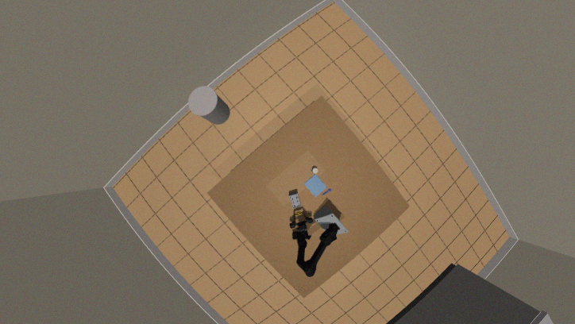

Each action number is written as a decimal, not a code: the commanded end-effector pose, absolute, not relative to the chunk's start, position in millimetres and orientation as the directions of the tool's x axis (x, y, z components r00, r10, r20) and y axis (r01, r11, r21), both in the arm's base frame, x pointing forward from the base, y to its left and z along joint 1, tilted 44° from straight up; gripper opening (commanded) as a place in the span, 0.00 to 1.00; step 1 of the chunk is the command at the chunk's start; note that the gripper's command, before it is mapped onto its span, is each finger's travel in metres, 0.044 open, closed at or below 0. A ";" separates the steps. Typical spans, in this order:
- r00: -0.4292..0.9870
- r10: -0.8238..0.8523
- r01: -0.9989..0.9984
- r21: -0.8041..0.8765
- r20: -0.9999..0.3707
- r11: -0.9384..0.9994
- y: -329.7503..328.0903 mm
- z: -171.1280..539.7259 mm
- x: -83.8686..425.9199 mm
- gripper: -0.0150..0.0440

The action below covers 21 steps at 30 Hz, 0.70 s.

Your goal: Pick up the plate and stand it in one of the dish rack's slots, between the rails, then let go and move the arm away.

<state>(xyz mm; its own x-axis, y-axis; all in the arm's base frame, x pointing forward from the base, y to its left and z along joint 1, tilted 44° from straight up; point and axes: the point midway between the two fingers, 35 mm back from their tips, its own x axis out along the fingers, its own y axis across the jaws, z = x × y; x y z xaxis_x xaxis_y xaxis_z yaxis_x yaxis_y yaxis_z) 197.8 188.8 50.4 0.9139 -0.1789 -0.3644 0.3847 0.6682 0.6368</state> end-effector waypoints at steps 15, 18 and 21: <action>0.915 -0.179 0.383 0.641 -0.362 0.665 182.3 44.5 221.5 0.25; 0.915 -0.179 0.383 0.641 -0.361 0.665 182.2 44.5 221.8 0.25; 0.915 -0.178 0.383 0.644 -0.361 0.662 181.6 43.3 225.9 0.25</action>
<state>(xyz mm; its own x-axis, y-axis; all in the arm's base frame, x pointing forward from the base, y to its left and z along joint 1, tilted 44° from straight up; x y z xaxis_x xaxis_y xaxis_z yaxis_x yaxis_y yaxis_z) 222.6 185.1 46.3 0.9169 -0.1738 -0.3593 0.3797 0.6571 0.6511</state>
